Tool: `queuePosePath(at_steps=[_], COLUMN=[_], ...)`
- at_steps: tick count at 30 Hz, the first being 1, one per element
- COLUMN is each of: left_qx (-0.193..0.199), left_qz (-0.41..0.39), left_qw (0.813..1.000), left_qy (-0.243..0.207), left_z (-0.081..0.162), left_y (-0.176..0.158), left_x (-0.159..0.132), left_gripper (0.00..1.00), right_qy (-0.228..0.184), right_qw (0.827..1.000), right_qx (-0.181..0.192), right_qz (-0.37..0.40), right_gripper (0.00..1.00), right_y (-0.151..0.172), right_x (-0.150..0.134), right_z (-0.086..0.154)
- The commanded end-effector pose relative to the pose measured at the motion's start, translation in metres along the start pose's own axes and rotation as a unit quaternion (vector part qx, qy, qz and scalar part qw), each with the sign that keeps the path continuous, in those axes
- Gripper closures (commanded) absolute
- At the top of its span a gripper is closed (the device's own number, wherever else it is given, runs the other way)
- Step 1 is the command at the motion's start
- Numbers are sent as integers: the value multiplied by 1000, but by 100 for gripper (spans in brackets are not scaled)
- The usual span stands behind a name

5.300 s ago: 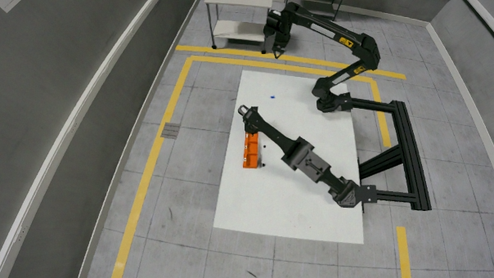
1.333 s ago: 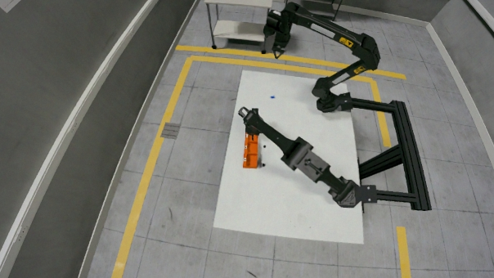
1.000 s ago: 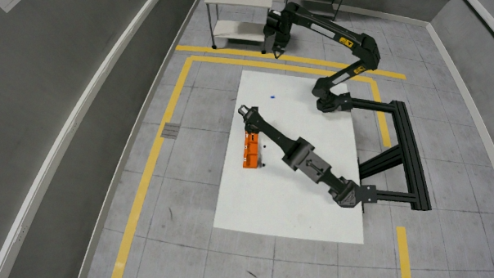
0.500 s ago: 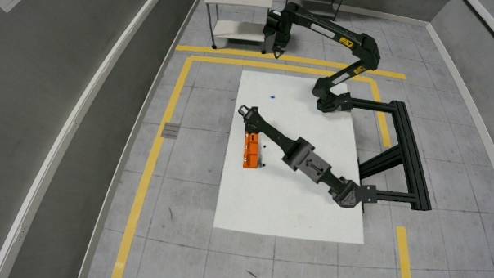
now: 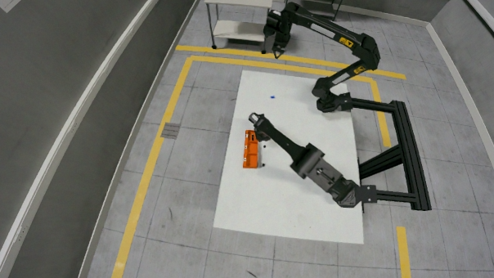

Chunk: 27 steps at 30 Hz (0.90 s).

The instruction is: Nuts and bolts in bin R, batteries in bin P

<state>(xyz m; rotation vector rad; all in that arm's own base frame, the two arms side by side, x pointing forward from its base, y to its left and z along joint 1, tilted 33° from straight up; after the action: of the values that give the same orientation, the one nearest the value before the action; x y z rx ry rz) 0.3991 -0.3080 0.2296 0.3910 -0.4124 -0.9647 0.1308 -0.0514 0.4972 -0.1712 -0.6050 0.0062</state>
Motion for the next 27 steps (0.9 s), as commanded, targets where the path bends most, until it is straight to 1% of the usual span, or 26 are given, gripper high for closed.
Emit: queuePosePath(at_steps=[1,6,8,9,16,23,25,26,27], left_qx=[4,0,0,-1,-3,-4,-4,-4,-5], left_qz=[78,139,139,172,264,355,355,387,399], left_qw=[997,990,990,985,965,935,935,922,917], left_qy=[-21,-14,-14,-15,-12,-9,-9,-9,-8], left_z=[21,21,21,21,21,21,21,21,21], left_y=[-11,-10,-10,-10,-10,-10,-10,-10,-9], left_x=[-13,-12,-12,-12,-11,-11,-11,-11,-10], left_gripper=[70,70,70,70,70,70,70,70,70], right_qy=[-18,-18,-18,-18,-18,-18,-18,-18,-18], right_qw=[1000,1000,1000,1000,1000,1000,1000,1000,1000], right_qx=[-4,-4,-4,-4,-4,-4,-4,-4,-4], right_qz=[6,6,6,6,6,6,6,6,6], right_gripper=[0,0,0,0,0,0,0,0,0], right_y=[0,0,0,0,0,0,0,0,0], right_x=[9,9,9,9,9,9,9,9,9], right_z=[18,18,18,18,18,18,18,18,18])
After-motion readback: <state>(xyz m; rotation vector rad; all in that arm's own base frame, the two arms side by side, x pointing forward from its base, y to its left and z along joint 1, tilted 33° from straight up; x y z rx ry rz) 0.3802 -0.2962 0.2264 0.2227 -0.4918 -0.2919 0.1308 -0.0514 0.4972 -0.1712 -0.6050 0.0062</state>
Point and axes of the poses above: on each arm, the point where the finger pads meet when closed, its own z axis back along the fingers, its own y axis across the jaws, x = y × z, the point moved 9 cm from there along z, back along the fingers, and after that the axes turned 15 degrees about z, right-handed, at the moved point
